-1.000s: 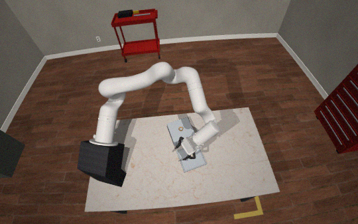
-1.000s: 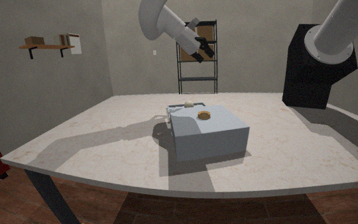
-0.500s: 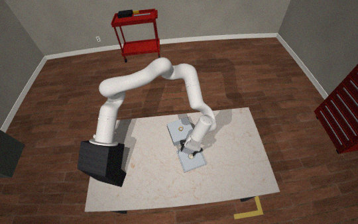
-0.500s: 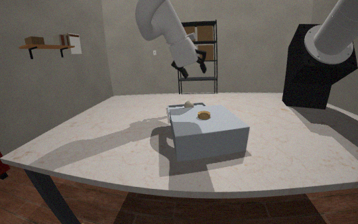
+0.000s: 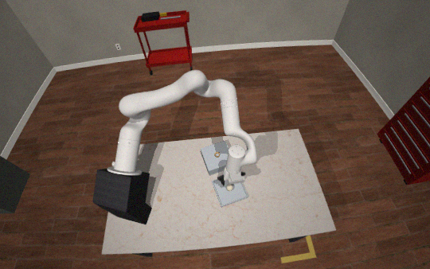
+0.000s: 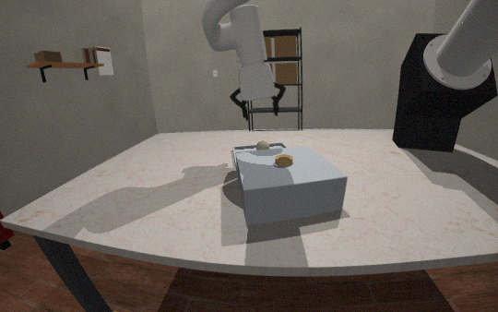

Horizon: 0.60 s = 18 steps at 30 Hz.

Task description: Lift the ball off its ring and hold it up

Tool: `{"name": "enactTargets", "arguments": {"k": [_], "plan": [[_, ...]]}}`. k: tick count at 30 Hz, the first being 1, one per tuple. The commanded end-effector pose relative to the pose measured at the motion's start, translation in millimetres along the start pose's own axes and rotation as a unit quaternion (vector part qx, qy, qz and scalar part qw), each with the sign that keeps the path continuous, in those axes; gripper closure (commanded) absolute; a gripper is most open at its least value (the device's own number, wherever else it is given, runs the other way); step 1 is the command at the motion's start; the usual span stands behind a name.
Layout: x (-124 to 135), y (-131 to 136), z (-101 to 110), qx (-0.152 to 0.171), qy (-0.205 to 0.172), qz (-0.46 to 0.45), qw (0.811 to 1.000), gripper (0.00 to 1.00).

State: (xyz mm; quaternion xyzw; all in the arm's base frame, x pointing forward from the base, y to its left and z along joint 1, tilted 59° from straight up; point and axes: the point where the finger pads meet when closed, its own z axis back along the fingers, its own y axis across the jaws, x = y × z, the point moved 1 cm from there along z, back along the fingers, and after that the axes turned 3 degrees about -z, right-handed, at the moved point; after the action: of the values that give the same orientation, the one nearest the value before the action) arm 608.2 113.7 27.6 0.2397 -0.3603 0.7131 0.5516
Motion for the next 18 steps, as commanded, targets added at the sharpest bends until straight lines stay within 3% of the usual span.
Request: {"name": "enactTargets", "arguments": {"k": [1,9,11,15,18], "plan": [[2,-1,-4,-0.060,-0.040,0.060,0.996,0.00],[2,-1,-5,-0.061,-0.040,0.061,0.996,0.00],[5,-2,-25,-0.059,-0.041,0.061,0.996,0.00],[12,-7,-96,-0.057,-0.043,0.060,0.996,0.00],[13,-7,-104,-0.057,-0.043,0.060,0.996,0.00]]}}
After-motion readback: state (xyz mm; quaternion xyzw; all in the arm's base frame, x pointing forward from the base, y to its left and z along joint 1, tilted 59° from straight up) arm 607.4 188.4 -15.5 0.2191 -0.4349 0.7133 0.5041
